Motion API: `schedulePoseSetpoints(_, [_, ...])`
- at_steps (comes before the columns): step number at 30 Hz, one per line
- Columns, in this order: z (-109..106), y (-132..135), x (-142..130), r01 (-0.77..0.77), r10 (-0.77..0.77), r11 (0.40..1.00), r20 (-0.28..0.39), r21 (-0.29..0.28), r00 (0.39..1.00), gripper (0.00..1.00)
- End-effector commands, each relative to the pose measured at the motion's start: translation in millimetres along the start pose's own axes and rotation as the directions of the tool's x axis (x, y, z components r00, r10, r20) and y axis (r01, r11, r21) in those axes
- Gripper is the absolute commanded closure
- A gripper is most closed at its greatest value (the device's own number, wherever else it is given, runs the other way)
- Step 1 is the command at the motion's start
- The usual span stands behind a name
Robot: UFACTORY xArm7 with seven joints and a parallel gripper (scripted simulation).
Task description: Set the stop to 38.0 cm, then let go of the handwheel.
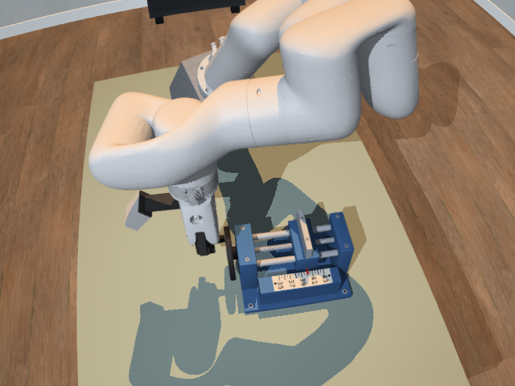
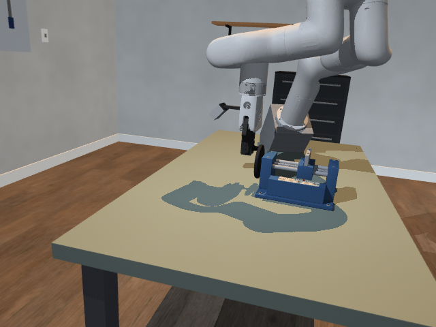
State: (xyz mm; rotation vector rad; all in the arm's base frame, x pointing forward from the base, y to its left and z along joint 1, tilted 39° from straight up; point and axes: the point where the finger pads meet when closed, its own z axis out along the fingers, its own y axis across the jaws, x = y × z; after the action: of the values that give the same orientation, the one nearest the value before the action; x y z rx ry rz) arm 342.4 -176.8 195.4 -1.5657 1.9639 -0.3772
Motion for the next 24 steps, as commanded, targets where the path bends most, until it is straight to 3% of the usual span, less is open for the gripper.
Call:
schedulePoseSetpoints(1, [0.5,4.3,0.6,0.000,0.000,1.000,-0.001,0.004,1.000,0.94])
schedulePoseSetpoints(24, [23.5,24.2,0.7,0.000,0.000,1.000,-0.001,0.005,1.000,0.94])
